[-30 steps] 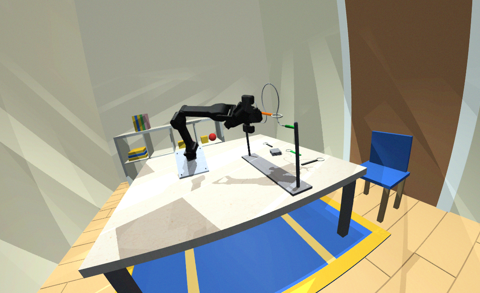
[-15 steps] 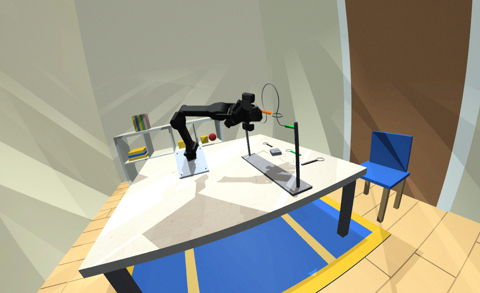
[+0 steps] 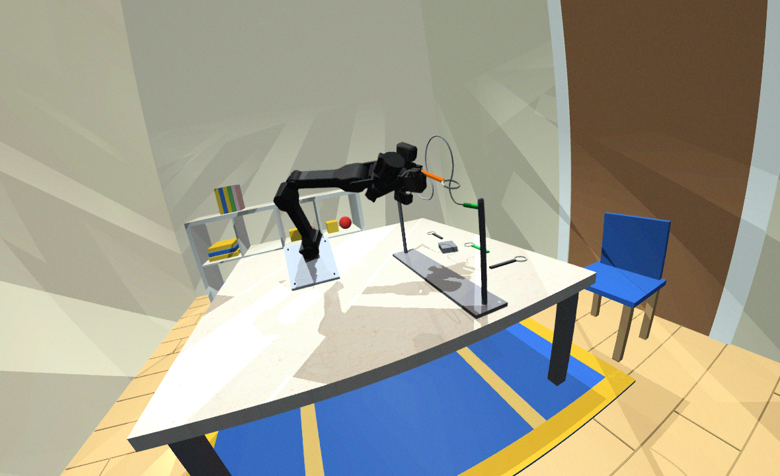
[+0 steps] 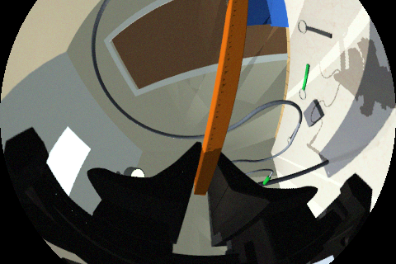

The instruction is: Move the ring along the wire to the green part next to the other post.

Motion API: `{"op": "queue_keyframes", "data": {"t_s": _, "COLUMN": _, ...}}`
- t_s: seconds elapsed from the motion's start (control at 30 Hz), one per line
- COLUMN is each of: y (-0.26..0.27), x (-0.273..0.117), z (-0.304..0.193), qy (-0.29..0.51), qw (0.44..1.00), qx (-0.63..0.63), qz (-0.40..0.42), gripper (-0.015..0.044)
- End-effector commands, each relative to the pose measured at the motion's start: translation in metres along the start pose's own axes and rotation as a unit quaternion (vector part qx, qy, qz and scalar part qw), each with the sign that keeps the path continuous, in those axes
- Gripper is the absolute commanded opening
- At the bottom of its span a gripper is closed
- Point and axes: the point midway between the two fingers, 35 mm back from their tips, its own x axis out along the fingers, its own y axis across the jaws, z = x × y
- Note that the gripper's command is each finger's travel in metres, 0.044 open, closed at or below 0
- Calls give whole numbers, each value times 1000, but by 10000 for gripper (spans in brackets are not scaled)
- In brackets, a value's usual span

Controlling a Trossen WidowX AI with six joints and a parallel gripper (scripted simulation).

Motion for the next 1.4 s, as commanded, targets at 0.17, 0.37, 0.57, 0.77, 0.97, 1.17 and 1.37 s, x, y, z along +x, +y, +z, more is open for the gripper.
{"op": "queue_keyframes", "data": {"t_s": 0.17, "y": 13, "x": -3, "z": -1, "qy": -5, "qw": 1000, "qx": 16, "qz": 13, "gripper": -150}}
{"op": "queue_keyframes", "data": {"t_s": 0.37, "y": 17, "x": -3, "z": -1, "qy": -4, "qw": 1000, "qx": 24, "qz": 16, "gripper": -150}}
{"op": "queue_keyframes", "data": {"t_s": 0.57, "y": 25, "x": -4, "z": 0, "qy": -4, "qw": 999, "qx": 38, "qz": 21, "gripper": -150}}
{"op": "queue_keyframes", "data": {"t_s": 0.77, "y": 32, "x": -4, "z": 2, "qy": -4, "qw": 999, "qx": 40, "qz": 21, "gripper": -150}}
{"op": "queue_keyframes", "data": {"t_s": 0.97, "y": 34, "x": -5, "z": 2, "qy": -4, "qw": 1000, "qx": 26, "qz": 14, "gripper": -150}}
{"op": "queue_keyframes", "data": {"t_s": 1.17, "y": 34, "x": -5, "z": 2, "qy": -4, "qw": 1000, "qx": 6, "qz": 3, "gripper": -150}}
{"op": "queue_keyframes", "data": {"t_s": 1.37, "y": 32, "x": -5, "z": 2, "qy": -4, "qw": 1000, "qx": -25, "qz": -12, "gripper": -150}}
